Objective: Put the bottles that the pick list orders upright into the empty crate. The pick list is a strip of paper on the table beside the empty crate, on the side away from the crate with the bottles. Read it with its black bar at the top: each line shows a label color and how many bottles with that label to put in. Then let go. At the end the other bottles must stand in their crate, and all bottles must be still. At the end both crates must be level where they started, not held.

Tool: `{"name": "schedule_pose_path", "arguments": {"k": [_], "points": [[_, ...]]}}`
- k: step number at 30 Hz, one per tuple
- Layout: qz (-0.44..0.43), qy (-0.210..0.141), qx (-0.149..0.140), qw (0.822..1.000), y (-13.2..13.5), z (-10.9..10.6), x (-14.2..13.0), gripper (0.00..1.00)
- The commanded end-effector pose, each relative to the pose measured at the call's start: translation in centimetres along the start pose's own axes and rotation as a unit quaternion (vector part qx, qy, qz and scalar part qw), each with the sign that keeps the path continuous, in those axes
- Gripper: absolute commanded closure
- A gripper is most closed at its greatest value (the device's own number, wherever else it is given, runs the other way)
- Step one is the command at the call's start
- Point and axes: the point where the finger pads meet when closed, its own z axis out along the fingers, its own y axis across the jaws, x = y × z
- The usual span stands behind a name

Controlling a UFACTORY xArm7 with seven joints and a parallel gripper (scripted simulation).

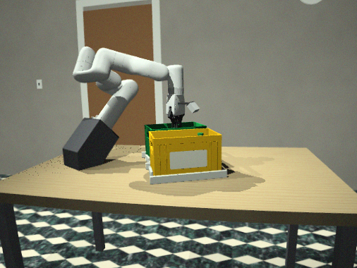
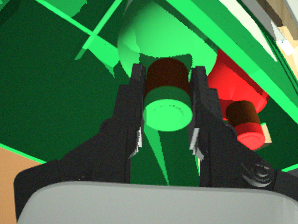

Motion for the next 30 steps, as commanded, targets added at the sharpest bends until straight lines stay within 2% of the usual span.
{"name": "schedule_pose_path", "arguments": {"k": [1, 30], "points": [[0.0, 0.002, 0.0, 1.0, 0.0, 0.0, 0.1, 1.0], [0.0, 0.002, 0.0, 1.0, 0.0, 1.4, 0.1, 1.0]]}}
